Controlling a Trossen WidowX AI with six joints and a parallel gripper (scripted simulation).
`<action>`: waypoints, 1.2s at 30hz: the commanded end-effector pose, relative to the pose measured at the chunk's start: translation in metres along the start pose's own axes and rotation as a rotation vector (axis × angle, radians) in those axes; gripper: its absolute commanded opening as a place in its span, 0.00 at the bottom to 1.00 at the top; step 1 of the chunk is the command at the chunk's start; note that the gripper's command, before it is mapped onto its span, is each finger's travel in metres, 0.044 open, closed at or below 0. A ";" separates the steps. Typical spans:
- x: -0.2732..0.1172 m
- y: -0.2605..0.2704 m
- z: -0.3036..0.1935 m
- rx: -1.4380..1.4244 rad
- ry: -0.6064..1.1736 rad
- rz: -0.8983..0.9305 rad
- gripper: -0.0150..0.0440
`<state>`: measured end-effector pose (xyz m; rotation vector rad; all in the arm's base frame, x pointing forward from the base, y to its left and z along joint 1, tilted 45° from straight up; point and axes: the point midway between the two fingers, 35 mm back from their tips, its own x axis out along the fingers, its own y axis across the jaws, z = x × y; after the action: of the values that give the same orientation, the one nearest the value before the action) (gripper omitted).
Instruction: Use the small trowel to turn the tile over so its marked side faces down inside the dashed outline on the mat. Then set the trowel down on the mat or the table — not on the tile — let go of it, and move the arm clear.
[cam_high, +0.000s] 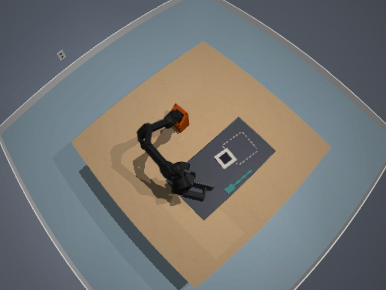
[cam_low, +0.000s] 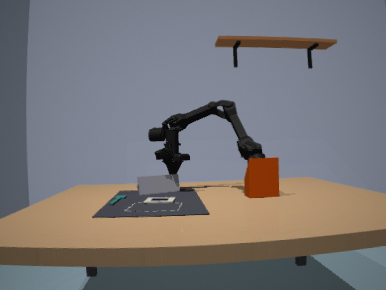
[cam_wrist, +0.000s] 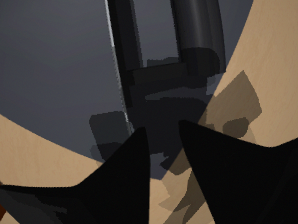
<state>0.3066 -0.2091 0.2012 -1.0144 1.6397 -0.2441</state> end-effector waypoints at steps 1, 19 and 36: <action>0.003 0.010 -0.002 0.000 0.008 0.008 0.42; 0.003 0.042 -0.001 -0.001 0.008 0.010 0.42; 0.003 0.065 0.001 -0.011 0.007 0.016 0.42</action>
<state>0.2754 -0.1712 0.1575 -1.0100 1.6558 -0.2290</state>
